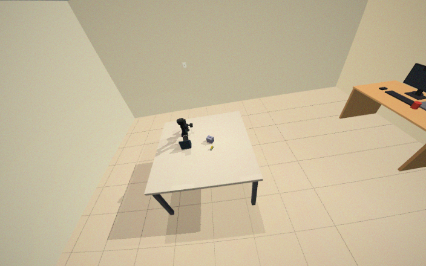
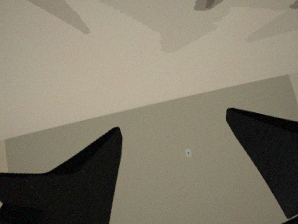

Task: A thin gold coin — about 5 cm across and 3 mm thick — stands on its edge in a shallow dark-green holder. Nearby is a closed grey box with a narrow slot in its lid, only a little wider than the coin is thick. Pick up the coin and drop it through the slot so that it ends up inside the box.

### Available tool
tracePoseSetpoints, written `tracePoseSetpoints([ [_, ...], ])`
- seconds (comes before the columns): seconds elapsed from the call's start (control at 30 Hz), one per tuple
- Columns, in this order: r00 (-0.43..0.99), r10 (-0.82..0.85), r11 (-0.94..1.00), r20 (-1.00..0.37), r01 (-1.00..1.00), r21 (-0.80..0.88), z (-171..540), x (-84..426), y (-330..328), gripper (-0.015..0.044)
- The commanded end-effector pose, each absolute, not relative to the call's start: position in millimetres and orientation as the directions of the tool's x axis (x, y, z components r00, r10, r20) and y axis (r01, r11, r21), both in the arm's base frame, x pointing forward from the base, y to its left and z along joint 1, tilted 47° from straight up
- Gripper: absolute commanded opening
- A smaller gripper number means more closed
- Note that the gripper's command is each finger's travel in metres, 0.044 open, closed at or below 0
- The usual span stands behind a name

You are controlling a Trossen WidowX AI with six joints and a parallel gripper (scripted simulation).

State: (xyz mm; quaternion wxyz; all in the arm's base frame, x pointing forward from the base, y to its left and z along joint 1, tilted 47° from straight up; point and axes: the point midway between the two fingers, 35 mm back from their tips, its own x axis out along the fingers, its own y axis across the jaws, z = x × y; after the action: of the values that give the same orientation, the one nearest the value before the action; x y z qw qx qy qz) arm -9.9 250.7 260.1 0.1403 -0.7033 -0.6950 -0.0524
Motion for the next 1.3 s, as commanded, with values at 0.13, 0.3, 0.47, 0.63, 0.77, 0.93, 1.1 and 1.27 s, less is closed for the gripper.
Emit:
tracePoseSetpoints([
  [0.13, 0.1, 0.966, -0.04, 0.237, 0.969, -0.245, 270.0, 7.7, 260.7, 0.0269],
  [0.3, 0.233, 0.967, -0.149, 0.103, 0.844, -0.515, 262.0, 51.0, 282.2, 0.0161],
  [0.47, 0.401, 0.913, -0.298, -0.08, 0.518, -0.802, 244.9, 118.2, 296.2, 0.0161],
  [0.63, 0.49, 0.85, -0.344, -0.195, 0.234, -0.909, 230.1, 164.2, 294.8, 0.0161],
  [0.77, 0.6, 0.773, -0.357, -0.207, 0.142, -0.923, 228.8, 203.0, 279.2, 0.0161],
  [0.93, 0.617, 0.723, -0.327, -0.312, -0.093, -0.941, 211.1, 229.6, 274.1, 0.0161],
  [1.1, 0.638, 0.604, -0.198, -0.478, -0.46, -0.865, 177.1, 275.1, 247.7, 0.0161],
  [1.27, 0.596, 0.48, 0.092, -0.644, -0.764, -0.638, 139.7, 316.8, 210.2, 0.0161],
])
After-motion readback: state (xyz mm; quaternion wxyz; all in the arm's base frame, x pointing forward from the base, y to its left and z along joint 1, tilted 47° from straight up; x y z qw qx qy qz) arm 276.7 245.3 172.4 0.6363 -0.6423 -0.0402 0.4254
